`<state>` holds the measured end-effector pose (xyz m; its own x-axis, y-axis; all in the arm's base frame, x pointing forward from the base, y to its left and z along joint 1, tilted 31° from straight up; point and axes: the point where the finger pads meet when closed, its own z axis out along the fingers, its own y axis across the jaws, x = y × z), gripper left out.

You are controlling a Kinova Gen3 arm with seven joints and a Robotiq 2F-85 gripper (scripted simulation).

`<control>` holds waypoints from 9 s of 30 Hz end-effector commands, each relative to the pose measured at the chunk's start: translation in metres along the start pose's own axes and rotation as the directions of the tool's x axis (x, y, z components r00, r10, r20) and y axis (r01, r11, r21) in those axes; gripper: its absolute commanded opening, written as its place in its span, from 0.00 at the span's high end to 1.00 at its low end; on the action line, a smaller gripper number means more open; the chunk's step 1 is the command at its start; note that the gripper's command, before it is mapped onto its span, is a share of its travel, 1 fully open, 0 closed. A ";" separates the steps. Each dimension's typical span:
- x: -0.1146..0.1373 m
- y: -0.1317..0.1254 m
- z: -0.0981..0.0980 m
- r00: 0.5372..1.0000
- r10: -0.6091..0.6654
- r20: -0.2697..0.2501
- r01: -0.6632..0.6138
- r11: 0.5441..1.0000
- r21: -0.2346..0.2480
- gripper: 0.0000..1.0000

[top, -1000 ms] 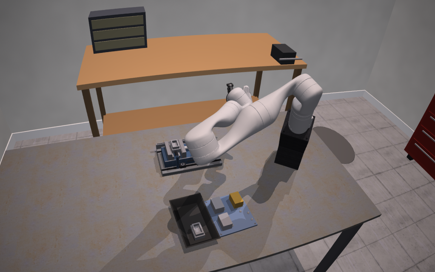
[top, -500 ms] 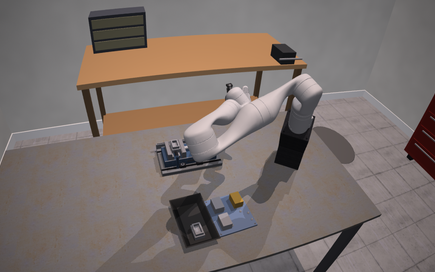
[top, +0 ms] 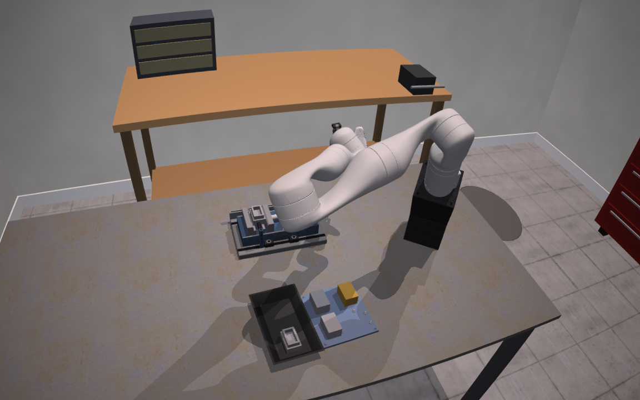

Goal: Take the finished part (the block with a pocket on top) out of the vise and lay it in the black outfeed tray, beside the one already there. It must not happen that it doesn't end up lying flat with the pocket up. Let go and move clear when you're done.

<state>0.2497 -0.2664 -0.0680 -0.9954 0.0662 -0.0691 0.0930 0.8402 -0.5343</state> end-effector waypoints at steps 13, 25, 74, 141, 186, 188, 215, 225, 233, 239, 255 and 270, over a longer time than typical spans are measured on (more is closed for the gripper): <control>-0.006 0.001 -0.003 1.000 0.028 -0.006 -0.028 0.999 -0.019 0.00; -0.009 0.002 -0.004 0.999 0.043 -0.013 -0.044 0.999 -0.030 0.00; -0.027 0.007 -0.011 0.991 0.123 -0.050 -0.127 0.988 -0.087 0.00; -0.057 0.015 -0.025 0.961 0.249 -0.123 -0.268 0.947 -0.177 0.00; -0.075 0.019 -0.033 0.929 0.325 -0.177 -0.359 0.907 -0.222 0.00; -0.081 0.021 -0.036 0.919 0.344 -0.195 -0.384 0.892 -0.237 0.00; -0.098 0.026 -0.045 0.885 0.398 -0.243 -0.457 0.845 -0.278 0.00; -0.095 0.026 -0.045 0.884 0.398 -0.245 -0.457 0.846 -0.276 0.00; -0.100 0.029 -0.049 0.870 0.415 -0.266 -0.482 0.827 -0.289 0.00; -0.109 0.029 -0.051 0.855 0.436 -0.280 -0.510 0.806 -0.301 0.00; -0.111 0.032 -0.053 0.838 0.452 -0.306 -0.537 0.785 -0.310 0.00; -0.128 0.035 -0.059 0.804 0.488 -0.339 -0.588 0.738 -0.332 0.00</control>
<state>0.3702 -0.2134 -0.0319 -0.7850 0.6187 -0.0319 0.6185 0.7797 -0.0979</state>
